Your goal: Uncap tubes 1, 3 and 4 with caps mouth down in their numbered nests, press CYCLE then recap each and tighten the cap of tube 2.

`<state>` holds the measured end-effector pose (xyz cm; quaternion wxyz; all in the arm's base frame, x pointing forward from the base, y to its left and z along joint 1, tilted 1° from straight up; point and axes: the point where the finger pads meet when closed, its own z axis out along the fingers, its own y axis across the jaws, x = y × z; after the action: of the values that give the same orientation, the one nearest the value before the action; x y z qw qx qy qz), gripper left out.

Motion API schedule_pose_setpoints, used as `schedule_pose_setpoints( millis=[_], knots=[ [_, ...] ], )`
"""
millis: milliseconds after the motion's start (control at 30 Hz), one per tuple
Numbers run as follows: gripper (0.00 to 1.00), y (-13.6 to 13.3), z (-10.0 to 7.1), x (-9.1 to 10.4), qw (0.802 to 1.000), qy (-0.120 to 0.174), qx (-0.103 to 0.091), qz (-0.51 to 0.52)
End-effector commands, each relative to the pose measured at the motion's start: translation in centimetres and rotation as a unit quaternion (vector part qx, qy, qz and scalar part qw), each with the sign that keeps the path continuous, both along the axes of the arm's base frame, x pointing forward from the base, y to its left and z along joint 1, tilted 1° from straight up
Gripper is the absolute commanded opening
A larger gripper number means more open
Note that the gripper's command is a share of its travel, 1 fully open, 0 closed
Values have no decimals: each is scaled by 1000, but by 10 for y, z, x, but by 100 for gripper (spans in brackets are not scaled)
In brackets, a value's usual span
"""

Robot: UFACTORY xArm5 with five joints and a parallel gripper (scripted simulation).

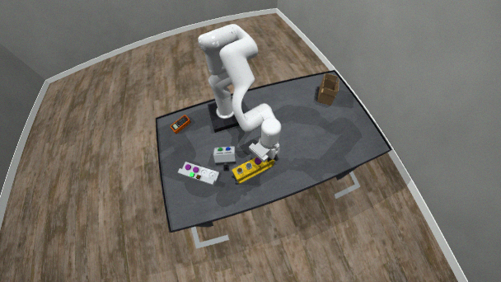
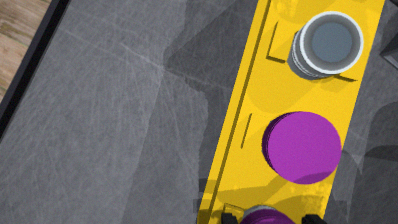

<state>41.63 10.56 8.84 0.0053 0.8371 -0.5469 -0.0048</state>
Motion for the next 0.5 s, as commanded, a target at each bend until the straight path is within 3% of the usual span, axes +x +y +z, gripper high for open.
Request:
schedule_pose_setpoints(
  millis=[0, 167, 233, 467],
  knots=[
    [0, 0, 1, 1, 991, -1, 3, -132],
    [0, 0, 1, 1, 967, -1, 1, -255],
    [0, 0, 1, 1, 967, -1, 1, -255],
    [0, 0, 0, 1, 908, 0, -1, -419]
  ],
)
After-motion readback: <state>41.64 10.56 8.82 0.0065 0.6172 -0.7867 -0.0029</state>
